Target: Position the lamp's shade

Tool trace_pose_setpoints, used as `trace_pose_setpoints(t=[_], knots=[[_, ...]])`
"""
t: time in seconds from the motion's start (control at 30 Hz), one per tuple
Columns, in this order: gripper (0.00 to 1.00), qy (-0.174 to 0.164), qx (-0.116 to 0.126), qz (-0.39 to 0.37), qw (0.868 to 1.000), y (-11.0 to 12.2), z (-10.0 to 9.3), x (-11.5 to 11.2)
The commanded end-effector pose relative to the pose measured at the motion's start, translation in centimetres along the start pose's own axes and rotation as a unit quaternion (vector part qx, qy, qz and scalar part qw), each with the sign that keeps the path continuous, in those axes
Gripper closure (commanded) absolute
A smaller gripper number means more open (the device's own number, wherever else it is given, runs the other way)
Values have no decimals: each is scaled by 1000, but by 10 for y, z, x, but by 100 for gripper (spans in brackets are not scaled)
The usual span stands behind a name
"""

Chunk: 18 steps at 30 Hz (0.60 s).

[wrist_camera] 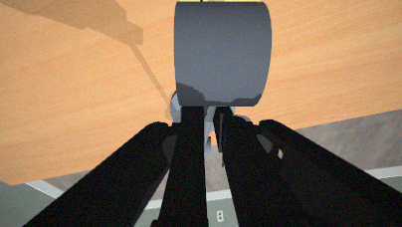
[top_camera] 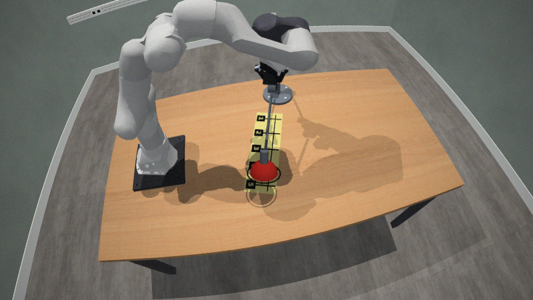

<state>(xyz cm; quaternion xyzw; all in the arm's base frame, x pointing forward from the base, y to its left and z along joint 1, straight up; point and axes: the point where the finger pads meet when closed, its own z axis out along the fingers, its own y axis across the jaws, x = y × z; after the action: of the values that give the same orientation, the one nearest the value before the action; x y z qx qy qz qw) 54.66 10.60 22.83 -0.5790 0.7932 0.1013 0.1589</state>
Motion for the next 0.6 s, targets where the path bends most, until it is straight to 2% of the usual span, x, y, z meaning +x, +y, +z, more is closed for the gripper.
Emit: trace_pose_setpoints(t=[0.0, 0.57], knots=[[90, 95, -5, -2, 995, -2, -10, -16], [90, 91, -5, -2, 996, -2, -16, -23]])
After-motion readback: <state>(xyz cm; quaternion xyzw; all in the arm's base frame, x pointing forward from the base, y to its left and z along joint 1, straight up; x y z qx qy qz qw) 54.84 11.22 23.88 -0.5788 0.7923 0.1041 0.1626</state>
